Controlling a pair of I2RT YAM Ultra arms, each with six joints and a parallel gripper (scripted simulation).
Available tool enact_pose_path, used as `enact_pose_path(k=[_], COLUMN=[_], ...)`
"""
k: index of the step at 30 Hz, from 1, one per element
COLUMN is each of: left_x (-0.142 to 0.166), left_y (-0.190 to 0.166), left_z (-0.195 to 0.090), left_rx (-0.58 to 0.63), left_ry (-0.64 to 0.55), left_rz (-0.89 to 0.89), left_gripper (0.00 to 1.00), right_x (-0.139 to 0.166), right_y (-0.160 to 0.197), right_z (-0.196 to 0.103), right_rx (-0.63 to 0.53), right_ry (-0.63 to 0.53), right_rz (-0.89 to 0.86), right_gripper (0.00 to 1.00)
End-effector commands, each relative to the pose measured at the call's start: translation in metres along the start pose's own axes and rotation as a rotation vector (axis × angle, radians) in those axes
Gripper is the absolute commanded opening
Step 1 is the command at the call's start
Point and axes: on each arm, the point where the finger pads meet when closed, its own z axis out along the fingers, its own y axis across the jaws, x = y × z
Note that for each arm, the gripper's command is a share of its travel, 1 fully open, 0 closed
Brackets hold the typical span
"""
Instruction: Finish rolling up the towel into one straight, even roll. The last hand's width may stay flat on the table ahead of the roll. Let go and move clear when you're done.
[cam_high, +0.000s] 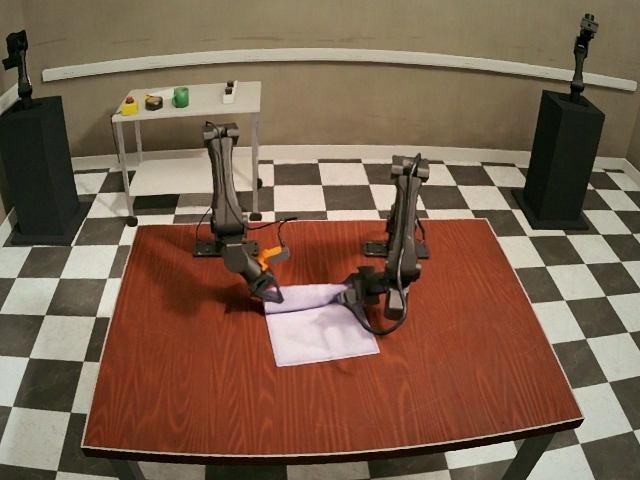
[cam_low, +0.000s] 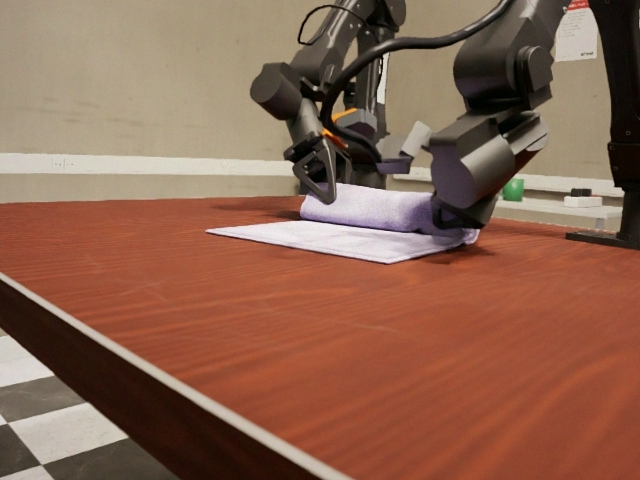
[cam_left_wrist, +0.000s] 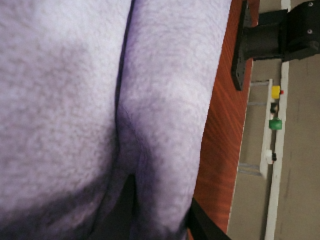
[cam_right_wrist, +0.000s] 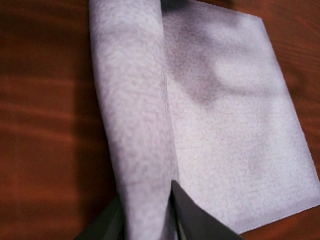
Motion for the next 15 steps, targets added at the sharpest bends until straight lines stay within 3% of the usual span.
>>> enact_pose_path(k=[1,7,9,15], left_x=[0.0051,0.0024,0.0024,0.0001], left_y=[0.0060,0.0017,0.0017,-0.0020], left_z=[0.0004,-0.0029,-0.0029,-0.0057], left_rx=[-0.006,-0.006,-0.006,-0.006], left_ry=[0.026,0.026,0.026,0.026], left_rz=[-0.003,-0.003,-0.003,-0.003], left_gripper=[0.35,0.58,0.58,0.81], right_x=[0.0016,0.0016,0.0016,0.0016], right_y=[0.0073,0.0073,0.0073,0.0073], right_z=[0.0023,0.0023,0.0023,0.0023], right_rx=[-0.012,-0.012,-0.012,-0.012], right_ry=[-0.013,-0.013,-0.013,-0.013], right_rz=[0.017,0.017,0.017,0.017], right_gripper=[0.26,0.26,0.26,0.26])
